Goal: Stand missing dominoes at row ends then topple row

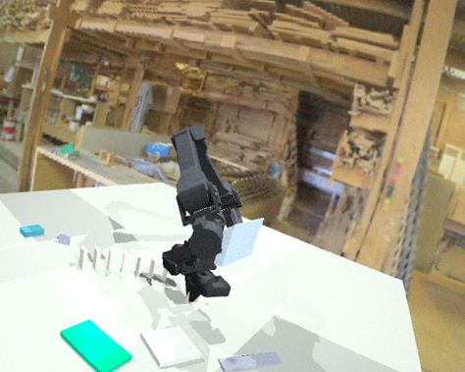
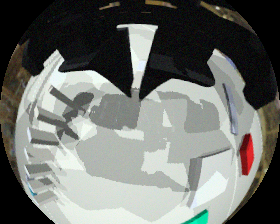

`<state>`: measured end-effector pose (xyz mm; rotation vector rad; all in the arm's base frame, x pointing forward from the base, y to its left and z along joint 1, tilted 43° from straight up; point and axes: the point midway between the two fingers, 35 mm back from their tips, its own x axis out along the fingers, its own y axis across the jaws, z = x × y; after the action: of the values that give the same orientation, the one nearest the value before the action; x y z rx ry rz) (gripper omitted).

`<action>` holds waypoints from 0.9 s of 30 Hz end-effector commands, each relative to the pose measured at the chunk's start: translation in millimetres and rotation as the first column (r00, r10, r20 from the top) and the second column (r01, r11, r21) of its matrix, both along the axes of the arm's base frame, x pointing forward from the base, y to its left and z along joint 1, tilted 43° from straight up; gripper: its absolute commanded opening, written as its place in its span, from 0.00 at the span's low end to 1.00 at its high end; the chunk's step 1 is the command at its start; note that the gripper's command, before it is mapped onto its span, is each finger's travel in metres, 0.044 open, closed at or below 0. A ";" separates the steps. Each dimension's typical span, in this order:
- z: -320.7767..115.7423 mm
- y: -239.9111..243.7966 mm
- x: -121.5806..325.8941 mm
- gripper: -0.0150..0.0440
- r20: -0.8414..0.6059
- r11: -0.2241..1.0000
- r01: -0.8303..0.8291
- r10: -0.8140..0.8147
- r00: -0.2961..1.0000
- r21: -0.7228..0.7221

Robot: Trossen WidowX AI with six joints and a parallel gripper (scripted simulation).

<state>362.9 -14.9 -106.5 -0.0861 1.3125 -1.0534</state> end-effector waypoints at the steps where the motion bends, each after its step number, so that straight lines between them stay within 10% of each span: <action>1: 0.1 -0.5 0.2 0.29 -0.002 1.000 -0.005 0.005 1.000 -0.003; 23: 114.0 102.7 26.2 0.29 -0.002 1.000 -0.005 0.005 1.000 0.003; 27: 97.7 126.6 16.1 0.29 -0.191 0.973 -0.220 0.229 0.955 0.066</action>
<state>388.5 93.4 5.1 -0.1632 1.3625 -0.9640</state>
